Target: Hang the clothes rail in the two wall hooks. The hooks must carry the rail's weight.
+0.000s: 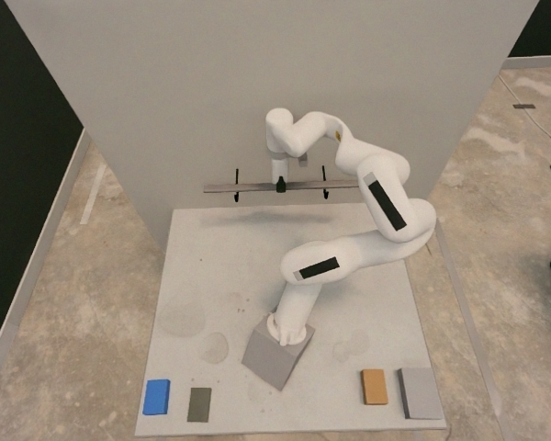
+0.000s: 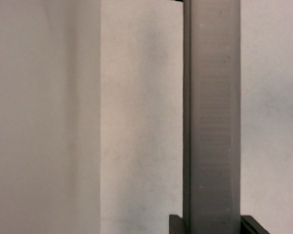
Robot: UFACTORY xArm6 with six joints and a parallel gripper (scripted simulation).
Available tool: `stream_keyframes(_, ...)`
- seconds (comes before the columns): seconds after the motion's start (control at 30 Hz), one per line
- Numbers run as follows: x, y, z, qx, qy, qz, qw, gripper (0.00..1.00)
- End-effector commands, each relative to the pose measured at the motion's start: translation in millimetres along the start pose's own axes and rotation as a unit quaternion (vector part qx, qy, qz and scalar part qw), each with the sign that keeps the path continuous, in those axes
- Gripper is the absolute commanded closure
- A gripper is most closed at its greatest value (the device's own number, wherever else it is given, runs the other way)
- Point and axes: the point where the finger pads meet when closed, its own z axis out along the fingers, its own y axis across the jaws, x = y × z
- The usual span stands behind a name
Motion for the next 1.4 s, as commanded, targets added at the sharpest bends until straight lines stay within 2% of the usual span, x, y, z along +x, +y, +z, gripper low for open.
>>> stream_keyframes(0.0, 0, -1, 3, 0.002, -0.002, 0.001, 1.000, 1.00)
stream_keyframes(0.27, 0, -1, 17, 0.002, -0.001, 0.001, 1.000, 1.00)
stream_keyframes(0.93, 0, -1, 17, 0.002, -0.002, 0.001, 1.000, 1.00)
stream_keyframes(1.37, 0, -1, 24, 0.002, -0.001, 0.001, 1.000, 1.00)
